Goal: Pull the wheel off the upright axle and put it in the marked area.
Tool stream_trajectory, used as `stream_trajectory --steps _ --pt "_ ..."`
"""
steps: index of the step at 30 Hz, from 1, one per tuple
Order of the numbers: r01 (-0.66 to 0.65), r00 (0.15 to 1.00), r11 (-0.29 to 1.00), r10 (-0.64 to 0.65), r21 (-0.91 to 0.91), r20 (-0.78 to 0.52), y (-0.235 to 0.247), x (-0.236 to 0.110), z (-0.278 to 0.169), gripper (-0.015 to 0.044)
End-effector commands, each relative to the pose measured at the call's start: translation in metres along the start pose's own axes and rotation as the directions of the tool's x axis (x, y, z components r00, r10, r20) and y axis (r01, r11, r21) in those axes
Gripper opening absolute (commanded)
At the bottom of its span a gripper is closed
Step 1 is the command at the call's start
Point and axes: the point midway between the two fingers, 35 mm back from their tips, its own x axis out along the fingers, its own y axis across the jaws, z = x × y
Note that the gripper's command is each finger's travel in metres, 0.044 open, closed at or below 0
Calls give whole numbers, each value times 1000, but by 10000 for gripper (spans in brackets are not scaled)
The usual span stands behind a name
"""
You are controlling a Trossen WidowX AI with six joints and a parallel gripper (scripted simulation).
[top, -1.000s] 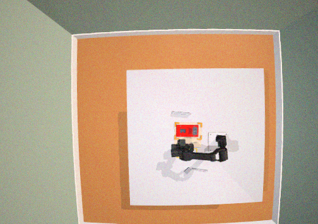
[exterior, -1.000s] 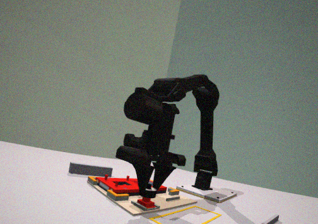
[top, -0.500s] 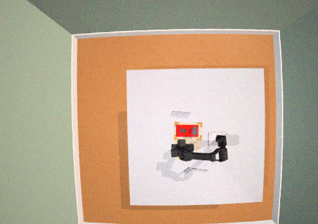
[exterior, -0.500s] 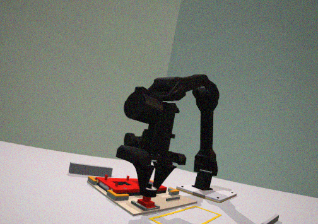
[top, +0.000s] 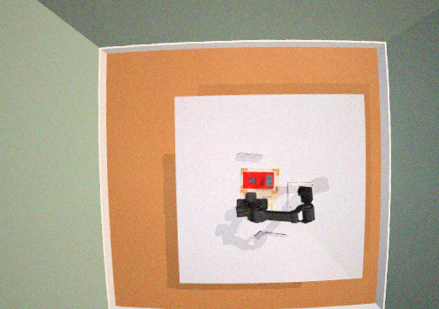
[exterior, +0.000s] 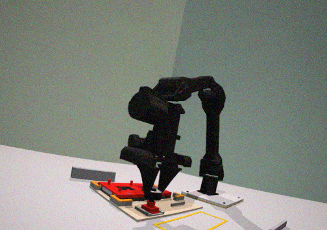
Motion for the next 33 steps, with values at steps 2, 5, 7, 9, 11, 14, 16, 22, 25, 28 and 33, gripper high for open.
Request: stream_trajectory --steps 2,5,7,9,11,14,16,22,25,28,33 --pt "-7 1000 1000 7 2 0 1 -4 0 0" --pt "-7 1000 1000 7 2 0 1 -5 0 0" --pt "-7 1000 1000 7 2 1 1 -6 0 0" --pt "-7 1000 1000 7 2 1 1 -6 0 0" --pt "-7 1000 1000 7 2 1 1 -7 0 0" --pt "-7 1000 1000 7 2 1 1 -8 0 0" --pt "-7 1000 1000 7 3 1 1 -9 0 0" --pt "-7 1000 1000 7 3 1 1 -11 0 0" --pt "-7 1000 1000 7 3 1 1 -12 0 0" --pt "-7 1000 1000 7 3 1 1 -13 0 0" --pt "-7 1000 1000 7 3 1 1 -14 0 0"
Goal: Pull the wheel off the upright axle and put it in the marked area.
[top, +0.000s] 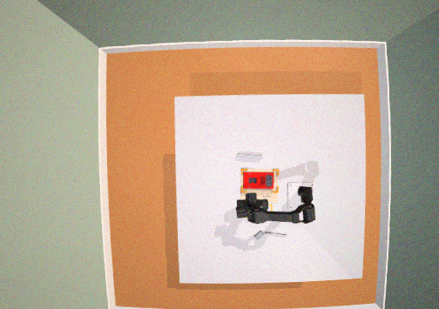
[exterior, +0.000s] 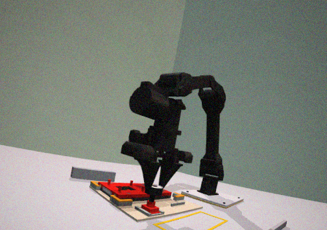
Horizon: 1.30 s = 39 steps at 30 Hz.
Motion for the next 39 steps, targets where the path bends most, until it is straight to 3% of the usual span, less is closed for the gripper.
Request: stream_trajectory --steps 1,39 --pt "-7 1000 1000 7 3 1 1 -4 0 0" --pt "-7 1000 1000 7 5 2 1 -29 0 0"
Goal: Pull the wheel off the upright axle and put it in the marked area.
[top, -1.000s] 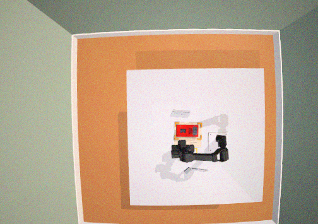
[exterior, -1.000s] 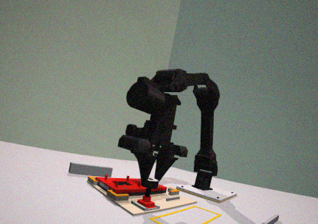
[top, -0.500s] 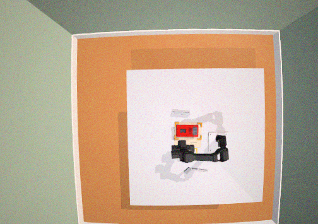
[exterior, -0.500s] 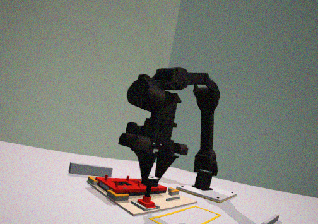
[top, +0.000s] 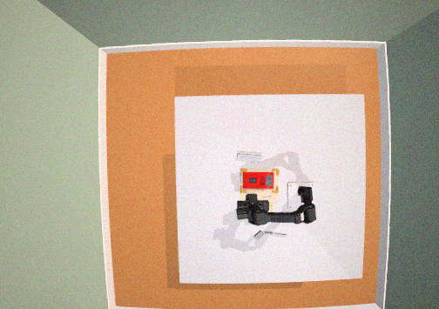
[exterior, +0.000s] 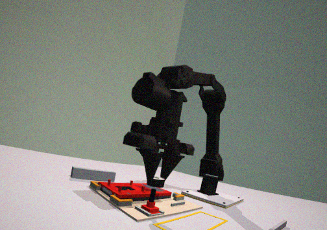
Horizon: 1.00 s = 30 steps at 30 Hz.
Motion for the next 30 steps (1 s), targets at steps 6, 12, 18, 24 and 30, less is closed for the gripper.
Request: stream_trajectory --steps 6,12,18,24,30 --pt "-8 1000 1000 8 5 2 0 -29 0 0" --pt "-3 1000 1000 3 1 -2 -9 -22 -20 0" --pt "-3 1000 1000 3 -2 -6 -24 -25 -46 0" --pt "-3 1000 1000 2 -5 -10 -40 -27 -70 0" --pt "-3 1000 1000 3 4 -8 -56 -29 -90 0"
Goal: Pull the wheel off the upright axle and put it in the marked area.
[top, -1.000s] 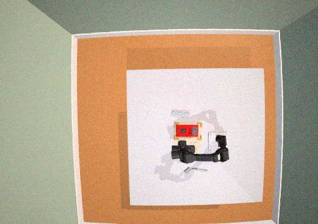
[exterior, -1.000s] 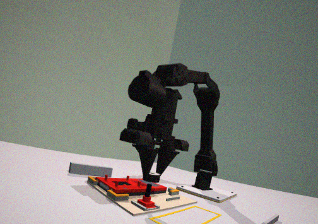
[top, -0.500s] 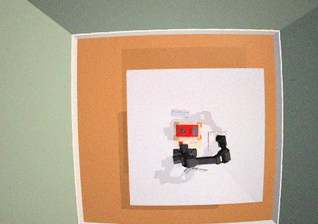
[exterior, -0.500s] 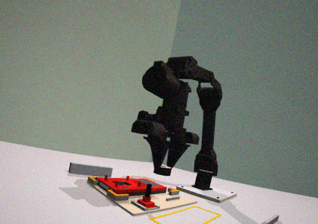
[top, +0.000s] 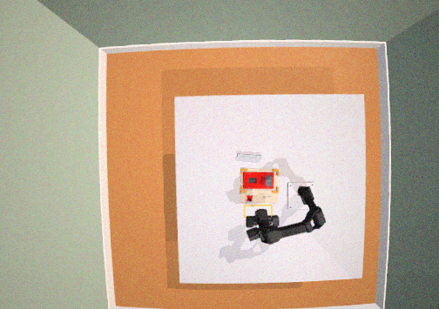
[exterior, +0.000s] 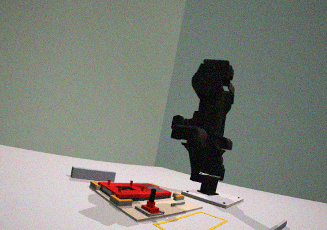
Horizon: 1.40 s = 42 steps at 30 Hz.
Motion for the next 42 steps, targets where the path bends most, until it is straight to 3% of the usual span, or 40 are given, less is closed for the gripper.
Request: stream_trajectory --steps 1,14,30,35,42 --pt "2 1000 1000 -2 9 1 -9 0 -9 0" --pt "2 1000 1000 -2 9 1 -9 23 -10 0" --pt "2 1000 1000 -2 9 1 -9 102 -9 0" --pt "2 1000 1000 -2 9 1 -10 105 -9 0" --pt "1 1000 1000 -1 4 0 -9 101 -9 184"
